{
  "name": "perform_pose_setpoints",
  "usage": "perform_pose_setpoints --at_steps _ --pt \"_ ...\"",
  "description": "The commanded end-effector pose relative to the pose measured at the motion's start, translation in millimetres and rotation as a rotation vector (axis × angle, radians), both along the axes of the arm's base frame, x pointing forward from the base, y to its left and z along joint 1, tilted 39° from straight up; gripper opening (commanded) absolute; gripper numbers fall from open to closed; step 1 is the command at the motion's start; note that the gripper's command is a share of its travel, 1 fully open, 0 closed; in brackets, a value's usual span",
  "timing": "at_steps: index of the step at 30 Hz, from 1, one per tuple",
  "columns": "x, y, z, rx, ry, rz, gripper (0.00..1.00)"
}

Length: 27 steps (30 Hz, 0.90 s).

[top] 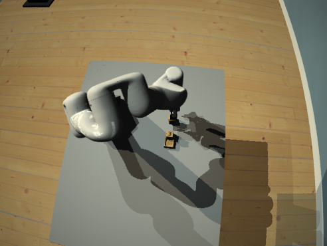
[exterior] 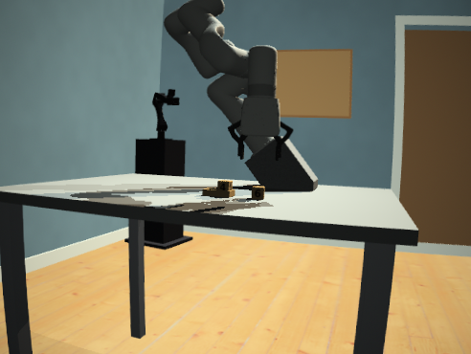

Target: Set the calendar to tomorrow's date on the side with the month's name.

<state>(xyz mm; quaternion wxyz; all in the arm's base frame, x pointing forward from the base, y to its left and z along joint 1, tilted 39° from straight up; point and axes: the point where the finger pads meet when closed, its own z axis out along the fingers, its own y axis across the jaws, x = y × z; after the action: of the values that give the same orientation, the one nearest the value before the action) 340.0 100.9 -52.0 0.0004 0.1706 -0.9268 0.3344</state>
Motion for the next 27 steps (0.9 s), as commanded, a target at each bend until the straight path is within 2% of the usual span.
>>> perform_pose_setpoints --at_steps 1,7,18,21,23,27 --pt "1.0 1.2 0.6 -0.001 0.017 0.026 1.0" --pt "0.9 1.2 0.6 -0.011 0.067 0.089 1.0" --pt "0.8 0.9 0.3 -0.054 0.299 0.379 1.0" --pt "0.8 0.9 0.3 -0.056 0.31 0.393 1.0" --pt "0.7 0.9 0.2 -0.07 0.387 0.49 1.0" --pt "0.6 0.8 0.2 -0.083 0.459 0.58 1.0"
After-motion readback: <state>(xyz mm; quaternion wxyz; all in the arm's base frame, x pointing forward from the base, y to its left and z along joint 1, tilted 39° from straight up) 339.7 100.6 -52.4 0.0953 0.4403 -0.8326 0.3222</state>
